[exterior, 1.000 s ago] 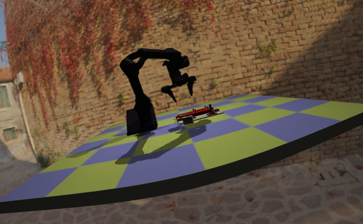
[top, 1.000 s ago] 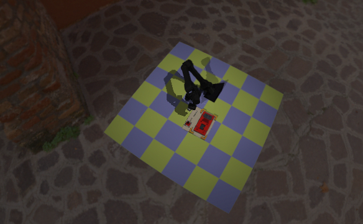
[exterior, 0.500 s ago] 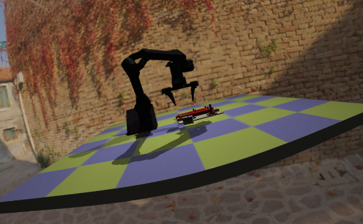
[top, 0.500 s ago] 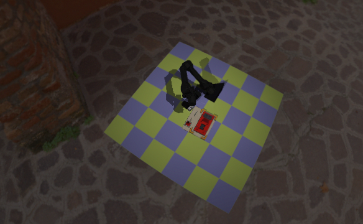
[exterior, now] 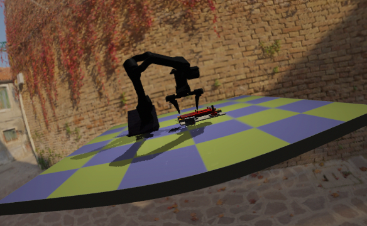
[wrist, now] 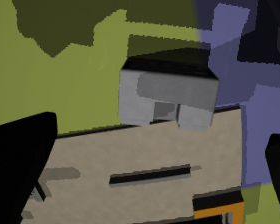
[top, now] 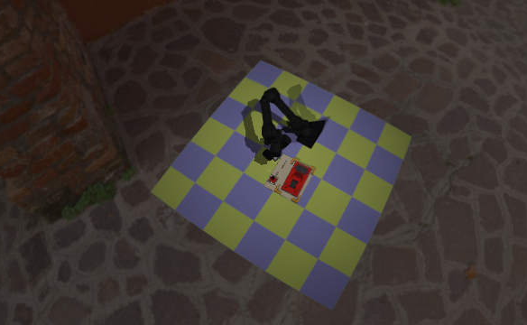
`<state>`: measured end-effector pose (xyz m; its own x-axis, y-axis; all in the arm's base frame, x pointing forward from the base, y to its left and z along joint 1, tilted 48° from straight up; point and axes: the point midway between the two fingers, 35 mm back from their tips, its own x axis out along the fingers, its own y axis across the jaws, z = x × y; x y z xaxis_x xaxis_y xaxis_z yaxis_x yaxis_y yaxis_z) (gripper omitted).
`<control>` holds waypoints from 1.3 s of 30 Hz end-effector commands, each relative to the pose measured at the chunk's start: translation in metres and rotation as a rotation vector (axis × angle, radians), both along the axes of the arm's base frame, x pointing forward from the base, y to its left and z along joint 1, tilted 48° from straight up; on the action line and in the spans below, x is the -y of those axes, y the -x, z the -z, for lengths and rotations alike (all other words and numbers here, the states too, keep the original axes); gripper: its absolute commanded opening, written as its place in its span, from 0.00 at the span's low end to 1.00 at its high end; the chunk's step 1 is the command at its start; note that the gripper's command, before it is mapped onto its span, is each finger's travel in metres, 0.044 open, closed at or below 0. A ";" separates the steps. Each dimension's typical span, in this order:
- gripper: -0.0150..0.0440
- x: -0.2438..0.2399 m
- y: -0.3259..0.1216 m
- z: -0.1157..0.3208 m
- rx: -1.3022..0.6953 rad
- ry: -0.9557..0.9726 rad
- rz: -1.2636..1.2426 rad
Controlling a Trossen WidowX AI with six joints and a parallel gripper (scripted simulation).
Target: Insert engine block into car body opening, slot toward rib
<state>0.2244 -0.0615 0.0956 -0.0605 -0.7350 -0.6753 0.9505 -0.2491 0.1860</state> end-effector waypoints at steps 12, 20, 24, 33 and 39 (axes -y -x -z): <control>1.00 0.021 0.002 0.018 0.000 0.004 -0.002; 1.00 0.031 0.003 0.027 0.000 0.005 -0.002; 1.00 0.036 0.004 0.031 0.000 0.006 -0.002; 0.87 0.041 0.005 0.035 0.000 0.007 -0.002; 0.63 0.041 0.005 0.035 0.000 0.007 -0.002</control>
